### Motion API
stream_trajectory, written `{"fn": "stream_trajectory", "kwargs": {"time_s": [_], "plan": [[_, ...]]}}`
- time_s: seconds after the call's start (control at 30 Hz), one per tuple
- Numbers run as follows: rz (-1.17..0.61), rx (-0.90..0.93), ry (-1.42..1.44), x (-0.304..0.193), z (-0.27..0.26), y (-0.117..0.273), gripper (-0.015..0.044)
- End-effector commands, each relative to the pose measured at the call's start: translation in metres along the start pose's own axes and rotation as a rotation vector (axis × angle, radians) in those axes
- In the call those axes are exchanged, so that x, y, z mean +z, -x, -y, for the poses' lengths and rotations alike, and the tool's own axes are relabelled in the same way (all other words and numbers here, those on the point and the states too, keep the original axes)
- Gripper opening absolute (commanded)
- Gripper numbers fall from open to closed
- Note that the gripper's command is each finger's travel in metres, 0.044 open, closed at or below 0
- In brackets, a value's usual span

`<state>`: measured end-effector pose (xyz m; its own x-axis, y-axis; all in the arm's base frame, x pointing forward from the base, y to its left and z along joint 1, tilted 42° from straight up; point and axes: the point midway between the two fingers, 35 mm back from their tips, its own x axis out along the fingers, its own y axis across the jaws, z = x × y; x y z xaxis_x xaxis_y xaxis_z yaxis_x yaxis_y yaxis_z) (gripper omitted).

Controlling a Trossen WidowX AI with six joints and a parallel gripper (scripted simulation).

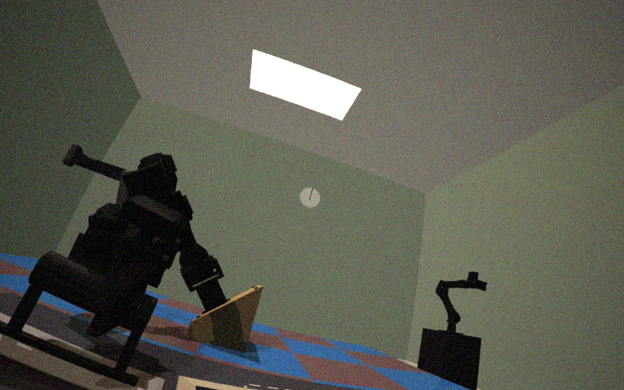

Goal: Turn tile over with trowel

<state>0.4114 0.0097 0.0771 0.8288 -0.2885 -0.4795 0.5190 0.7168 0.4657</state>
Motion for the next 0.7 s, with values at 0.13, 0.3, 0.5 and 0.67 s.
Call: {"fn": "stream_trajectory", "kwargs": {"time_s": [0.13,0.3,0.5,0.67], "plan": [[-0.008,0.003,0.006,-0.017,-0.001,0.001,0.0],[-0.009,0.003,0.006,-0.025,-0.002,0.001,0.0],[-0.009,0.003,0.006,-0.034,-0.002,0.002,0.0],[-0.009,0.003,0.006,-0.042,-0.003,0.003,0.0]]}}
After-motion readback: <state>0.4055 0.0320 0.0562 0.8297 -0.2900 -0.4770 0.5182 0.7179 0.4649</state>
